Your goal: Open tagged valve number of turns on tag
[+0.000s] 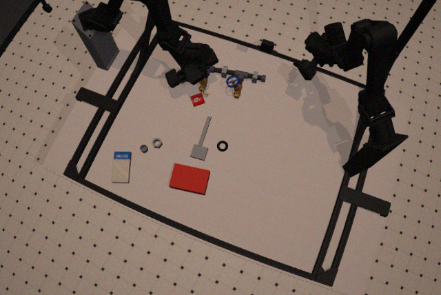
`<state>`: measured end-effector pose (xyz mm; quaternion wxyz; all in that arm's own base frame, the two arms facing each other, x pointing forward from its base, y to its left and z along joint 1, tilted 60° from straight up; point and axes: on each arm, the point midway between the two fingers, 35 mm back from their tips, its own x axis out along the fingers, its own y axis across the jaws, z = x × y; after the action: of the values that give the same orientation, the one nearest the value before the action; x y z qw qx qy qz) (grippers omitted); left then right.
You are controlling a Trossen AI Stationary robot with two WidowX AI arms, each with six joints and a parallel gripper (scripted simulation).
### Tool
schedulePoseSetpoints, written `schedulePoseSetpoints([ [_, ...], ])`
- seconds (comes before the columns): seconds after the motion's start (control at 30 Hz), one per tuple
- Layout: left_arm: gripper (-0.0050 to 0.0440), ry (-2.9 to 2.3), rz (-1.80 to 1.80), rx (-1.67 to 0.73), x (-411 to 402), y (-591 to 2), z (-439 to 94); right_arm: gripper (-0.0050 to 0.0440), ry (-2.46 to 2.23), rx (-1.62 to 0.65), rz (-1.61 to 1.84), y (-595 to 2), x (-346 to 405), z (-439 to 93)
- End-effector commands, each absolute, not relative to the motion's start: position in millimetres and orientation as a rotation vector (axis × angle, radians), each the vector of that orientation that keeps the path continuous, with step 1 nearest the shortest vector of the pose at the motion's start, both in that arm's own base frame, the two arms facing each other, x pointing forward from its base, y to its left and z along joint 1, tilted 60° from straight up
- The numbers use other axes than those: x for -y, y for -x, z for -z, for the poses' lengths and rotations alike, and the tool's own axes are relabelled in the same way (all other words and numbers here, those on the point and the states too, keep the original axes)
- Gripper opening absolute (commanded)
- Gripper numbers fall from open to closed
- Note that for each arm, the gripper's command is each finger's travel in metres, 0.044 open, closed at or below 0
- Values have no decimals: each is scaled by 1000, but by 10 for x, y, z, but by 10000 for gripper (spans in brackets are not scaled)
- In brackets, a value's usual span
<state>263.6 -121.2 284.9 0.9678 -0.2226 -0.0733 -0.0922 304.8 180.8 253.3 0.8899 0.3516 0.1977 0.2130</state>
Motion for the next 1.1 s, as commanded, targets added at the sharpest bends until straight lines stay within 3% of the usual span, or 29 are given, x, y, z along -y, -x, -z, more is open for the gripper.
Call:
schedulePoseSetpoints([
  [0.0,400,450,186,147,1213,-2637,-2847,0,-728,-411,-443,-3051,-1811,-2531],
  [1.07,400,450,186,148,1212,-2636,-2849,0,755,11,-606,-3048,-1809,-2533],
])
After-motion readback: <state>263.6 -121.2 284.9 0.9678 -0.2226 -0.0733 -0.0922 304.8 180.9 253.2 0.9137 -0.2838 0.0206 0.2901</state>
